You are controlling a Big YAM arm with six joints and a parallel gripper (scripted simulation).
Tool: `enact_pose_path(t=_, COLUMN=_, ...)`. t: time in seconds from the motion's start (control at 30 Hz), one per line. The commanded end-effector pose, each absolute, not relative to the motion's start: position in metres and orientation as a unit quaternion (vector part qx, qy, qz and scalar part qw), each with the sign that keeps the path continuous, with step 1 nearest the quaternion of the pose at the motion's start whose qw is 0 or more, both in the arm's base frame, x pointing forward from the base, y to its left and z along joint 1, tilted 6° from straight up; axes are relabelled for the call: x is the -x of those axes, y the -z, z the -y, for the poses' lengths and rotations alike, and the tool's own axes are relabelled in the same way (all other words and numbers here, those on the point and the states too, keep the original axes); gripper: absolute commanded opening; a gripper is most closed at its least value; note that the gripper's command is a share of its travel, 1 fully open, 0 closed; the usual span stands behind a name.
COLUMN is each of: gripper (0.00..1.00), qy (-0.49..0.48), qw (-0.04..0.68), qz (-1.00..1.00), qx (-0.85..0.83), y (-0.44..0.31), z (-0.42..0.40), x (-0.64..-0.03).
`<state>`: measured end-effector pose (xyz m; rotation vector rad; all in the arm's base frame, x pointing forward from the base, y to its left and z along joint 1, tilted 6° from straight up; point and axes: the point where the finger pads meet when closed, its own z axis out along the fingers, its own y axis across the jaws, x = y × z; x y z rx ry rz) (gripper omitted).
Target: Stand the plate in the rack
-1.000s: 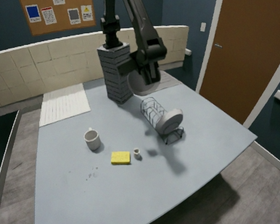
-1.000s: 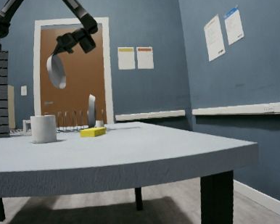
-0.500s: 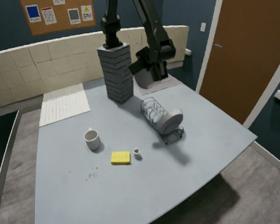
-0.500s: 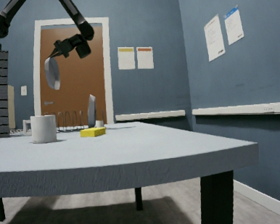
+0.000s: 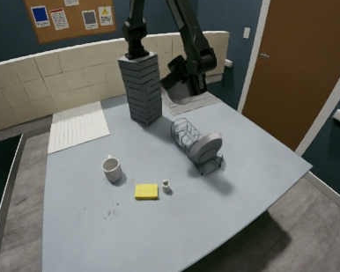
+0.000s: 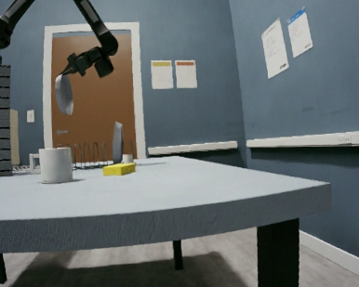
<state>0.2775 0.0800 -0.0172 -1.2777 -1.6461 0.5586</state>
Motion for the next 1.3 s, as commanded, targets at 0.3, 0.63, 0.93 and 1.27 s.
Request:
enact_pose_path(t=0.3, gripper=0.00, qy=-0.234, qw=0.486, qz=0.673, qx=0.506, y=0.0144, z=-0.0847, x=-0.2709)
enact_pose_path(t=0.63, gripper=0.00, qy=-0.233, qw=0.485, qz=0.674, qx=0.507, y=0.0141, z=-0.0849, x=-0.2719)
enact_pose_path(t=0.93, gripper=0.00, qy=-0.233, qw=0.485, qz=0.674, qx=0.507, y=0.0141, z=-0.0849, x=-0.2719)
enact_pose_path(t=1.27, gripper=0.00, qy=-0.233, qw=0.485, qz=0.674, qx=0.507, y=0.0141, z=-0.0849, x=-0.2719)
